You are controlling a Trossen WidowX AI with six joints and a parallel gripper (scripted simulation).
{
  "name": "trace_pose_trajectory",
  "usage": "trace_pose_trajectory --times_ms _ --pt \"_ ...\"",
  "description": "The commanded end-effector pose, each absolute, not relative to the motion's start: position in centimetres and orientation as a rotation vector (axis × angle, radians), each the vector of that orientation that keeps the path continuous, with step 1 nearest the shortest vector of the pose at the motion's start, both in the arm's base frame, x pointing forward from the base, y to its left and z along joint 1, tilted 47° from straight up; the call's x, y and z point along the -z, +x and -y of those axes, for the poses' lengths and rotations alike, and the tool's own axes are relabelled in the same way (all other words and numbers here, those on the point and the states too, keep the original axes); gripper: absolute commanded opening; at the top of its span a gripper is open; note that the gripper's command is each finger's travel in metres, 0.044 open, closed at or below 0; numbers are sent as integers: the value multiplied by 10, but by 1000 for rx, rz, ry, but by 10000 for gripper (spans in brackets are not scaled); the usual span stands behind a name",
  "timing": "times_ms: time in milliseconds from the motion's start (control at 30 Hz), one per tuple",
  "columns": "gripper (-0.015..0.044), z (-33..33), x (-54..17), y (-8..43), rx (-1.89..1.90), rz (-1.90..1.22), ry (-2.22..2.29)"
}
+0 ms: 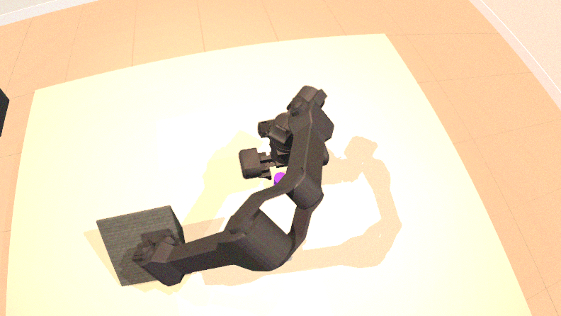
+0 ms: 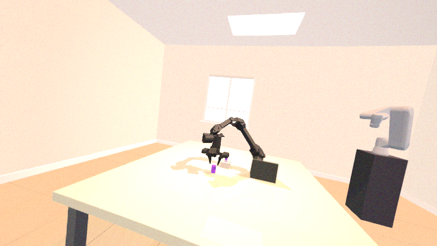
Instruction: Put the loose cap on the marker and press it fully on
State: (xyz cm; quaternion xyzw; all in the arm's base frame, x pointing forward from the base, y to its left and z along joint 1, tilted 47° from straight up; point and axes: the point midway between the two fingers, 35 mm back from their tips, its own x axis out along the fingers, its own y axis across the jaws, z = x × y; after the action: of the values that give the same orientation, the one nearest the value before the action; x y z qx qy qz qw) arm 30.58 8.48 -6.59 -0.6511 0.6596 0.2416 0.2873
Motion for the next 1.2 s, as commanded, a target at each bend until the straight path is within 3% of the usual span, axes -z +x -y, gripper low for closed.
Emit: trace_pose_trajectory --times_ms 0,800,933,1167 --pt "256 -80 70 306 -648 -1762 -1748" --pt "256 -53 94 305 -645 -1764 -1750" --pt "151 -53 94 305 -645 -1764 -1750" --pt "105 -53 94 304 -645 -1764 -1750"
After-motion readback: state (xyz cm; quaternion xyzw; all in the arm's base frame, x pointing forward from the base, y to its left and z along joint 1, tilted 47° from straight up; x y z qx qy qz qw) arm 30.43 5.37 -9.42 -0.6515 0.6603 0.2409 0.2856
